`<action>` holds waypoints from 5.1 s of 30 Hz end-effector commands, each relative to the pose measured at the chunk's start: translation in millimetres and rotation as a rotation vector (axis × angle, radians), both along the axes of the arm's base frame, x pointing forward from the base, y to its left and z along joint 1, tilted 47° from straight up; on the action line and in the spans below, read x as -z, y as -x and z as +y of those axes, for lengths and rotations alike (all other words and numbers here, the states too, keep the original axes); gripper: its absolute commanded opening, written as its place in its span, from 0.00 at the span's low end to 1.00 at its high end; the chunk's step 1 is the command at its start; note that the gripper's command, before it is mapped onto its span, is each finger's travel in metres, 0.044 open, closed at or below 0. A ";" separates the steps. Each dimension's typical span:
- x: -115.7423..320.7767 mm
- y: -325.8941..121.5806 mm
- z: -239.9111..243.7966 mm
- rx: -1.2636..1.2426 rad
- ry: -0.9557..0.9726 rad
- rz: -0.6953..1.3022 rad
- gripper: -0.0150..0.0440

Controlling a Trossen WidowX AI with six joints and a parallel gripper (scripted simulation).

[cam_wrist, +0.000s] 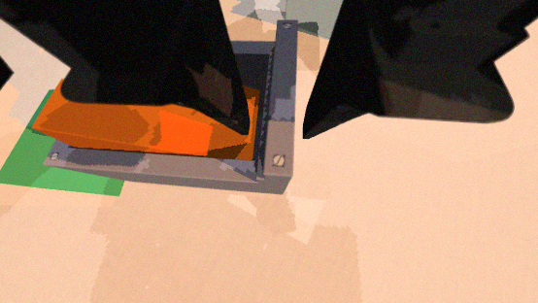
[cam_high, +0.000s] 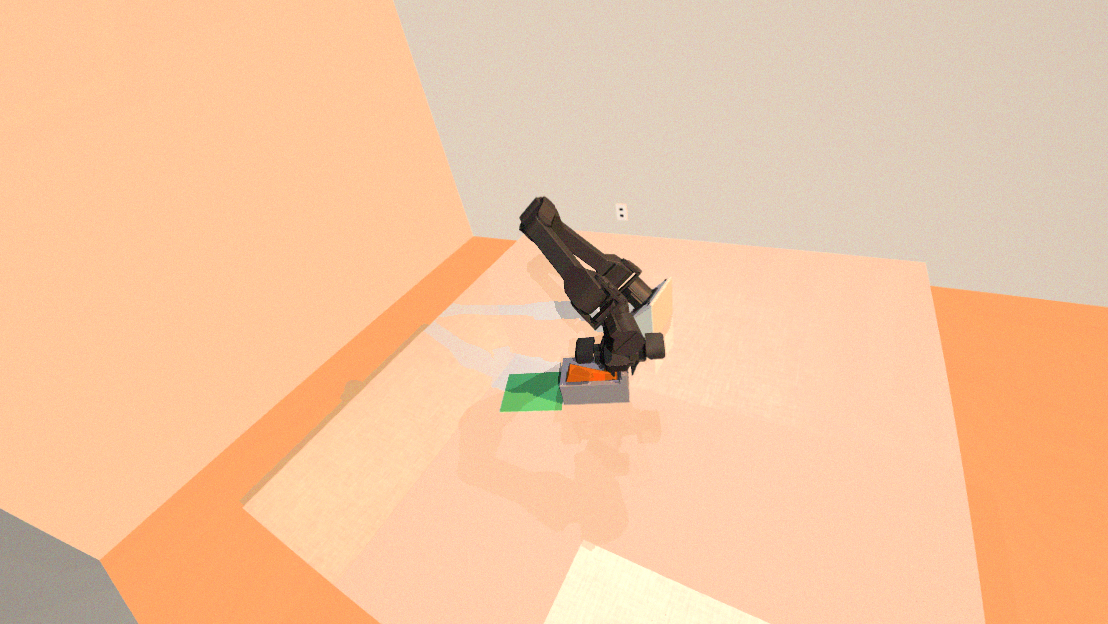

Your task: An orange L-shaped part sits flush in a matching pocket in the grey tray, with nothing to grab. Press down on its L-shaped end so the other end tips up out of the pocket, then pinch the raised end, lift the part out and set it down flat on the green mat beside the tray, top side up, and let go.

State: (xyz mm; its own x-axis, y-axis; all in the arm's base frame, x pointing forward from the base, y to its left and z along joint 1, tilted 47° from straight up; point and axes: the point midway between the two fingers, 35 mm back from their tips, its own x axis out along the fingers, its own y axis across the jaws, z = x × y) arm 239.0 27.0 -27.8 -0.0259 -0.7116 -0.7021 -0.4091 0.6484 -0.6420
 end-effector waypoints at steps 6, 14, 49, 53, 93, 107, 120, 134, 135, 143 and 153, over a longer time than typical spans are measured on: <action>9.9 3.1 -12.6 -0.001 0.009 0.008 0.56; 10.1 3.2 -12.8 -0.001 0.009 0.008 0.56; -64.1 -0.4 65.6 -0.001 0.004 0.010 0.56; -66.2 -0.1 67.0 -0.001 0.004 0.010 0.56; -63.0 -1.1 65.2 -0.010 0.002 0.004 0.56; -63.0 -1.1 65.2 -0.010 0.002 0.004 0.56; -63.0 -1.1 65.2 -0.010 0.002 0.004 0.56; -57.9 -1.6 60.2 -0.007 0.002 0.004 0.56; -53.2 -1.9 55.7 -0.007 0.002 0.005 0.56; -14.8 2.0 13.5 -0.001 0.007 0.008 0.56; -10.8 1.9 9.5 -0.001 0.007 0.008 0.56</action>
State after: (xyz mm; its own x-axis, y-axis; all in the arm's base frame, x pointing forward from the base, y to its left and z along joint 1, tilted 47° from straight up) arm 239.0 41.4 -13.7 -0.0265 -0.7120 -0.7017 -0.4098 0.6479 -0.6420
